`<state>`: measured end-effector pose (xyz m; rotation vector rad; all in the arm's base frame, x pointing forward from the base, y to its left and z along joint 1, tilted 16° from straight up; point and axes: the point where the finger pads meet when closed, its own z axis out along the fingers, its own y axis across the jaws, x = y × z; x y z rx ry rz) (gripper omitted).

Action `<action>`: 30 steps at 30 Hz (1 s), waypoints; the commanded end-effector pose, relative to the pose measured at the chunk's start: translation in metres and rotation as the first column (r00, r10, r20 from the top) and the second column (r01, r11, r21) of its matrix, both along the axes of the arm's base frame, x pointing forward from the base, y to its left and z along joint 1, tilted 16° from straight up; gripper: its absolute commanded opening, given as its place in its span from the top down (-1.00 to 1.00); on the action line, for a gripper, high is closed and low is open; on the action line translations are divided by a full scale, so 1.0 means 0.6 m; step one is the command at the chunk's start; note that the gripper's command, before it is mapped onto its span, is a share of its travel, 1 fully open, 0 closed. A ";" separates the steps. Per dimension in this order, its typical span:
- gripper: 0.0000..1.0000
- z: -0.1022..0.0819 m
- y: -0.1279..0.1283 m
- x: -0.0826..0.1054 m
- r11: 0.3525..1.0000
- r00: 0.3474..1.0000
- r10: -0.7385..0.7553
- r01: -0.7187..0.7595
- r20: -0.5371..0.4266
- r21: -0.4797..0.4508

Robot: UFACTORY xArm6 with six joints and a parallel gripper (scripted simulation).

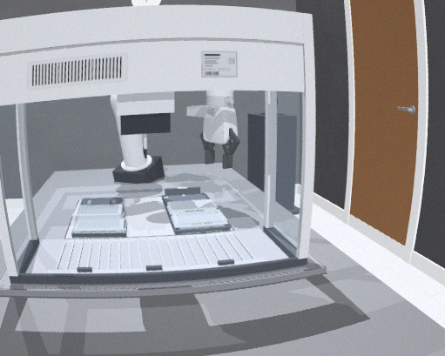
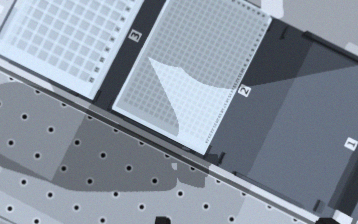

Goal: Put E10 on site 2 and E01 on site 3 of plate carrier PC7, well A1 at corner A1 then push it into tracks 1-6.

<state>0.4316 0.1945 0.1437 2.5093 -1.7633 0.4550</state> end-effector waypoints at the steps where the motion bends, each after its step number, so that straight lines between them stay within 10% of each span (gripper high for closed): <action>1: -0.63 -0.002 -0.026 -0.052 0.971 0.971 0.236 -0.237 -0.041 -0.022; 12: -0.63 -0.011 -0.061 -0.118 0.861 0.861 0.496 -0.505 -0.114 -0.065; 30: -0.63 -0.026 -0.123 -0.235 0.493 0.496 0.829 -0.866 -0.259 -0.081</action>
